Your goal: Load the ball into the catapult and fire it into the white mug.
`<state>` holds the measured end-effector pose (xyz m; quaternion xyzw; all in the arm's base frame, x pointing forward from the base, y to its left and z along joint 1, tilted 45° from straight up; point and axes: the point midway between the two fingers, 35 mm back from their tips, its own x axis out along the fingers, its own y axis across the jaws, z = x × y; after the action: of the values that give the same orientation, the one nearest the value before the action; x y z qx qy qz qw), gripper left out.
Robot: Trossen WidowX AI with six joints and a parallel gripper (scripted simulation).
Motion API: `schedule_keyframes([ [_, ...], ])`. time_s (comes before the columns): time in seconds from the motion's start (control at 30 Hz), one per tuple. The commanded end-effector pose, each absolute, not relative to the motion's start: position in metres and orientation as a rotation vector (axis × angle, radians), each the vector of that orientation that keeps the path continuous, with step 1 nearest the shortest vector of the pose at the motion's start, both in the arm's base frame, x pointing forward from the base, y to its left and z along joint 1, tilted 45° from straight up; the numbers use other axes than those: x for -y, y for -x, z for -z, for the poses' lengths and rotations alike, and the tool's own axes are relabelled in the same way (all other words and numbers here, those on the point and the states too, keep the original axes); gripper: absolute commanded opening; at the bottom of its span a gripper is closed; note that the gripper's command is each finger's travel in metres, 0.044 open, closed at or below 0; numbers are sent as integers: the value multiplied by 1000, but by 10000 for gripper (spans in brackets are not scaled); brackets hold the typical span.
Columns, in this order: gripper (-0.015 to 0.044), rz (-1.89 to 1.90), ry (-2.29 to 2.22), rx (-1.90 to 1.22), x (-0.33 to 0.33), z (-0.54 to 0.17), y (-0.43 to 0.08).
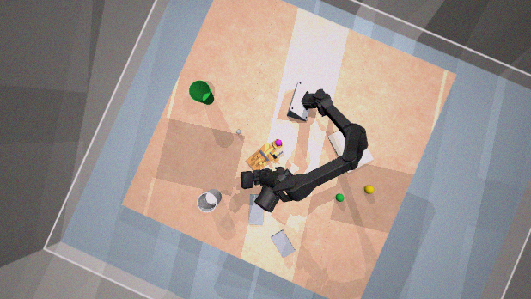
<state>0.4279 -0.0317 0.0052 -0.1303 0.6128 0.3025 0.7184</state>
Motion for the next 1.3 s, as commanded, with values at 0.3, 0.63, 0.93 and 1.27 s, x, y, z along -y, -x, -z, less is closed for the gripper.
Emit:
schedule_keyframes([
  [0.3,0,-937,600,-1467,7,-27,-368],
  [0.63,0,-1195,838,-1532,-6,-46,-319],
  [0.93,0,-1382,985,-1558,-10,-61,-287],
  [1.27,0,-1382,986,-1557,-18,-52,-287],
])
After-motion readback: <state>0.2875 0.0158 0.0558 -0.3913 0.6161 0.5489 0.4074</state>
